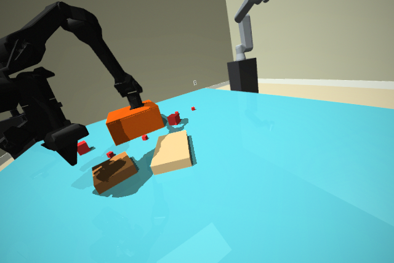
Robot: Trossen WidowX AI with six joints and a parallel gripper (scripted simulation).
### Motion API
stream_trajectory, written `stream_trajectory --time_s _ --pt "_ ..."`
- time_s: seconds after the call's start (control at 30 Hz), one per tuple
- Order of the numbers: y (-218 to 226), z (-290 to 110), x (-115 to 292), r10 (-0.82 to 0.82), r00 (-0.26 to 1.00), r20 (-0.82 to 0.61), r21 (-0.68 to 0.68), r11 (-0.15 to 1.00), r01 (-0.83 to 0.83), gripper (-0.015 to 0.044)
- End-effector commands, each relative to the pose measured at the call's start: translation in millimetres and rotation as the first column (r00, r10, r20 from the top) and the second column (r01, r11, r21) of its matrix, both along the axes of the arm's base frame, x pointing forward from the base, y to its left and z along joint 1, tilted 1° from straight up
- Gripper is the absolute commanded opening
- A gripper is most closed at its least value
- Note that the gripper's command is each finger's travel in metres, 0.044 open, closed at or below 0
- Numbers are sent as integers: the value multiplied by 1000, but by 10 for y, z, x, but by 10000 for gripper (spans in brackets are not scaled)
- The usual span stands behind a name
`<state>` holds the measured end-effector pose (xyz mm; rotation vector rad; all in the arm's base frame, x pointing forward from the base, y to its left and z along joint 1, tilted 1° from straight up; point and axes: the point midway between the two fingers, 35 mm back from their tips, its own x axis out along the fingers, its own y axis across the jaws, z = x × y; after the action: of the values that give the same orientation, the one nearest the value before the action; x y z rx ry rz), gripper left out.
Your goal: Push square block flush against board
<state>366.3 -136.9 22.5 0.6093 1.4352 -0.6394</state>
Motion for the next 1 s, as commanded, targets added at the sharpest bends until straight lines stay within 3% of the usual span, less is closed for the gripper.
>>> stream_trajectory --time_s 0.0,0.3,0.43,0.6,0.97 --pt "-67 -62 -103 -121 993 -1 7 993 121 0" --pt "-220 -180 -315 -383 924 2 15 924 383 0" --pt "-225 -213 -317 -388 922 2 15 922 388 0" --pt "-238 -734 -310 -388 922 2 15 922 388 0" --pt "-181 -735 -323 -388 922 1 16 922 388 0"
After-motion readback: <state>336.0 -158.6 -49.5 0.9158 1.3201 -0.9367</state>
